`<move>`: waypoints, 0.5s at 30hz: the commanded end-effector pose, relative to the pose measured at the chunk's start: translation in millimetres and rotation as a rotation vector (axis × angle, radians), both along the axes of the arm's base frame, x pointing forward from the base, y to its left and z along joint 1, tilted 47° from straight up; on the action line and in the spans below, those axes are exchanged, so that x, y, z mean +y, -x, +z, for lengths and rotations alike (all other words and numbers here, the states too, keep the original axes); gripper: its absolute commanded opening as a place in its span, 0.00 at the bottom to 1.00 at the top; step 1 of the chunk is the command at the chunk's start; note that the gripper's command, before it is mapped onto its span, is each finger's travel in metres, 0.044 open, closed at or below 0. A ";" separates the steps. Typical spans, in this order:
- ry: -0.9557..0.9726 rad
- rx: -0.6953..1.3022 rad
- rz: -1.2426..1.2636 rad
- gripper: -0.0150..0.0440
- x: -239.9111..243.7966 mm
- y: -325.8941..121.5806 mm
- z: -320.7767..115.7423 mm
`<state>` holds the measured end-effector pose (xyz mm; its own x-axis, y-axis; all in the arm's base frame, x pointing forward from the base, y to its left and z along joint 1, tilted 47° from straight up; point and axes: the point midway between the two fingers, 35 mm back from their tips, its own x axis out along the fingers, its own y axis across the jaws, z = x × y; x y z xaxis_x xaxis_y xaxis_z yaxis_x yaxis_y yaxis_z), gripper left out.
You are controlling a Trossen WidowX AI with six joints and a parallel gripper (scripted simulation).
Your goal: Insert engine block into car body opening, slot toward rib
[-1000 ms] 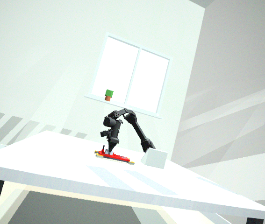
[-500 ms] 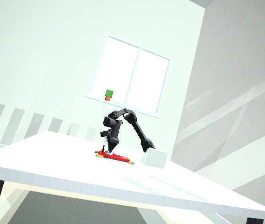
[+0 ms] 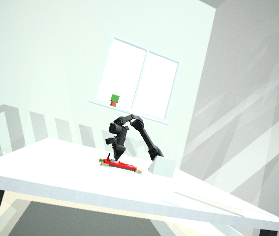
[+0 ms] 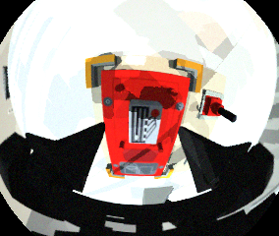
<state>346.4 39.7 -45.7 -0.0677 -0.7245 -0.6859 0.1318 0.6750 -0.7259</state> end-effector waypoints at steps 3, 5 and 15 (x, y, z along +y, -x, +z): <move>0.001 0.000 0.003 1.00 9.1 -2.7 10.7; 0.001 0.000 0.003 1.00 9.1 -2.7 10.7; 0.001 0.000 0.003 0.60 9.1 -2.7 10.7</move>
